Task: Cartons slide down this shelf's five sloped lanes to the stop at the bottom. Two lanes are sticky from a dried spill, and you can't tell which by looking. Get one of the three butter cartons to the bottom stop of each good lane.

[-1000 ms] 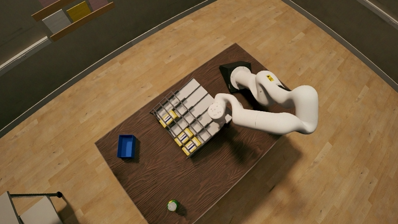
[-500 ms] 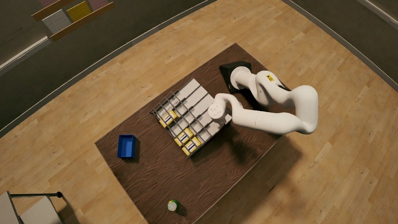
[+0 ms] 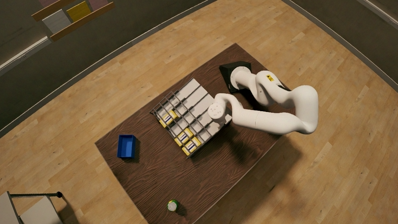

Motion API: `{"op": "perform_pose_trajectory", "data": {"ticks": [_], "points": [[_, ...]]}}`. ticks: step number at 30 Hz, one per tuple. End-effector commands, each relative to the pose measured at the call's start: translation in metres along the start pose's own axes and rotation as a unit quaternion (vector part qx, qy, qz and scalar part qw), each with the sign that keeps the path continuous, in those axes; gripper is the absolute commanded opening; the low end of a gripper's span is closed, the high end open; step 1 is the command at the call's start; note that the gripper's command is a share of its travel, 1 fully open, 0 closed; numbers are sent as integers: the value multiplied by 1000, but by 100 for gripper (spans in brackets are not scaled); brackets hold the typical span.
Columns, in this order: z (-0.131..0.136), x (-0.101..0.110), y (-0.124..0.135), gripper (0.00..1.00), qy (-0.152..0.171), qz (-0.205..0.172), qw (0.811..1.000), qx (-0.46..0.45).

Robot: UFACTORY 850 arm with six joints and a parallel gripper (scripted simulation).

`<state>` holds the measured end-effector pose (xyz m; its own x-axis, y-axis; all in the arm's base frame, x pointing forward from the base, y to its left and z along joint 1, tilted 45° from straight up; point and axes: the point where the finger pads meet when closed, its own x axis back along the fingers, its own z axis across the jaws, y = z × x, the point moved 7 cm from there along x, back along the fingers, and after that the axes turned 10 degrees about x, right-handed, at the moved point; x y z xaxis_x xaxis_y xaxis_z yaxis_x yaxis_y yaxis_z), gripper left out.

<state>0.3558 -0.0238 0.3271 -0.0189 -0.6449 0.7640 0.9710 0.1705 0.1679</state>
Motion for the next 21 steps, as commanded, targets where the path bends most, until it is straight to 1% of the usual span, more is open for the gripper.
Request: {"op": "perform_pose_trajectory", "data": {"ticks": [1,4,5,21], "points": [[0,0,0,0,0,0,1000,0],[0,0,0,0,0,0,1000,0],[0,0,0,100,0,0,1000,0],[0,0,0,100,0,0,1000,0]]}}
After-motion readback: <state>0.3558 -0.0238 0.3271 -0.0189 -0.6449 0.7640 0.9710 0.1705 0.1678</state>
